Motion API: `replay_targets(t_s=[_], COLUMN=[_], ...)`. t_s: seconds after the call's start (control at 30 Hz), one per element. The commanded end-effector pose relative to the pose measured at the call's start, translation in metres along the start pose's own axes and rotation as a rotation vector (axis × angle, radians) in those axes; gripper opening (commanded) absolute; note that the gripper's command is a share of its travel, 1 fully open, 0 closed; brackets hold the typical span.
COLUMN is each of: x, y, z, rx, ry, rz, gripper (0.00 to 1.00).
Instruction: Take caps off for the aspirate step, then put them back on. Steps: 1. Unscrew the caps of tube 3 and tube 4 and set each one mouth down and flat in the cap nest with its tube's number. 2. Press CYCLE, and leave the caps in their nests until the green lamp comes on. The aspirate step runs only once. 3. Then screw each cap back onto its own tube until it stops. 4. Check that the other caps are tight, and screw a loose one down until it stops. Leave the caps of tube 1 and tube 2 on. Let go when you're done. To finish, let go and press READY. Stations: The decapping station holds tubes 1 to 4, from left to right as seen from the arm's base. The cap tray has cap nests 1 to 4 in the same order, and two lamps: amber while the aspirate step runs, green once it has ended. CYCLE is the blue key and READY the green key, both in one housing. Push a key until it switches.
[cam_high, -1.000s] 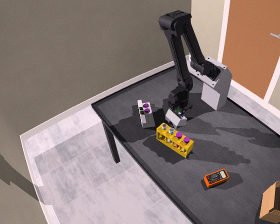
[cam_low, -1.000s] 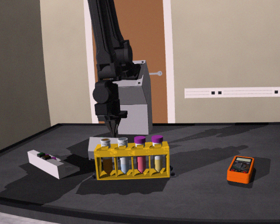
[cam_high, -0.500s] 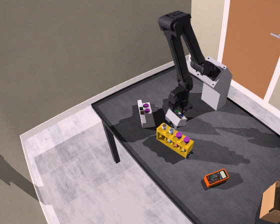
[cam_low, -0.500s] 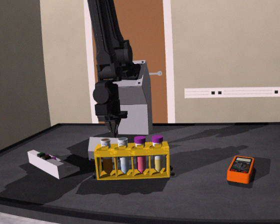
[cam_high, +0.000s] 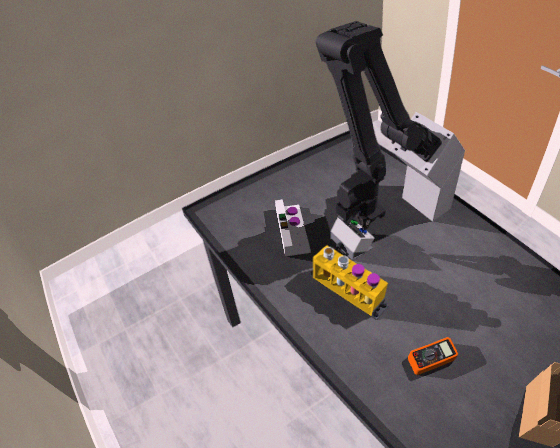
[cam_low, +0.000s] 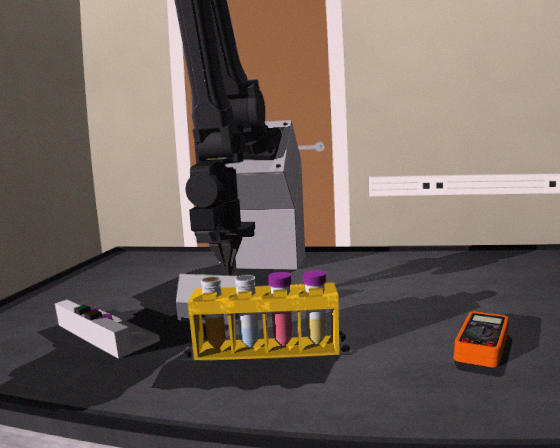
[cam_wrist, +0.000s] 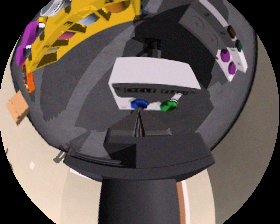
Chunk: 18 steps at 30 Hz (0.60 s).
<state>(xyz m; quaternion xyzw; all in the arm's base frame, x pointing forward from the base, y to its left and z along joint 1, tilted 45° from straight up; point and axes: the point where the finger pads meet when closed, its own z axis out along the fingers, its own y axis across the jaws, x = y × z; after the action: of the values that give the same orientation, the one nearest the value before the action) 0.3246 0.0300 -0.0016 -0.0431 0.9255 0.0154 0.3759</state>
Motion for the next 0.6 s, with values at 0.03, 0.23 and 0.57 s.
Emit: replay_targets(t_s=[0.03, 0.23, 0.57], x=[-0.0104, -0.0104, -0.0104], y=[-0.0043, -0.0043, -0.0043], z=[0.0034, 0.0034, 0.0049], rx=[0.007, 0.007, 0.007], ry=[-0.026, -0.026, -0.026], rz=[-0.004, -0.004, -0.004], gripper=[0.0, 0.0, 0.0])
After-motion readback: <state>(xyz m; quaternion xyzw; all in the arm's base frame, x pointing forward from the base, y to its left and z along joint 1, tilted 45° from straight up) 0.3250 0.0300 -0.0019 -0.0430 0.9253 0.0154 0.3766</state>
